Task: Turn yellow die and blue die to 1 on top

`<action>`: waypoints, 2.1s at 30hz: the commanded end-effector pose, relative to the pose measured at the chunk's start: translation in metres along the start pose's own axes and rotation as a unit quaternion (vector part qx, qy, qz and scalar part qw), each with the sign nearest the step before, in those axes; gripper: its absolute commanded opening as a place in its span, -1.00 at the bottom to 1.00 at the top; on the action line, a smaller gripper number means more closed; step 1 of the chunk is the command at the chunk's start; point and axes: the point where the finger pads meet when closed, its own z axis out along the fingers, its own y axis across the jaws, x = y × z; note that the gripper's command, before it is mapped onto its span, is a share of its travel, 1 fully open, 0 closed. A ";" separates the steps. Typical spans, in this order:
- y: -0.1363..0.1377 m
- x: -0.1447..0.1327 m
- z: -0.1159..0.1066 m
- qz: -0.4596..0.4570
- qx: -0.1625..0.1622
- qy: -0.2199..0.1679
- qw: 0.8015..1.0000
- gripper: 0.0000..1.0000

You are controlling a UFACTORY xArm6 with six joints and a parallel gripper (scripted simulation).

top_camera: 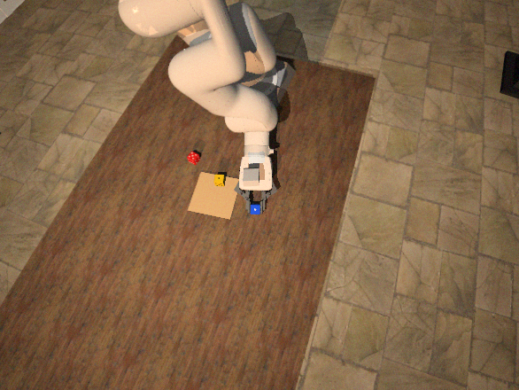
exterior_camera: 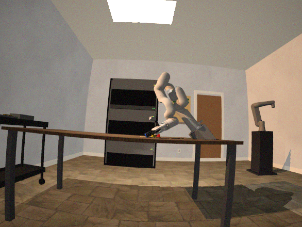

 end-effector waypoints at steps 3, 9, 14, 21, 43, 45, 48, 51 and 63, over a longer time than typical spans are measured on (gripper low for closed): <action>0.000 0.000 0.000 0.000 0.000 0.001 1.000 -0.47; 0.000 0.000 0.000 0.000 0.000 0.001 1.000 -0.47; 0.000 0.000 0.000 0.000 0.000 0.001 1.000 -0.47; 0.000 0.000 0.000 0.000 0.000 0.001 1.000 -0.47; 0.000 0.000 0.000 0.000 0.000 0.001 1.000 -0.05; 0.000 0.000 0.000 0.000 0.000 0.001 1.000 -0.05; 0.000 0.000 0.000 0.000 0.000 0.001 1.000 -0.05; 0.000 0.000 0.000 0.000 0.000 0.001 1.000 -0.05; 0.000 0.000 0.000 0.000 0.000 0.001 1.000 -0.05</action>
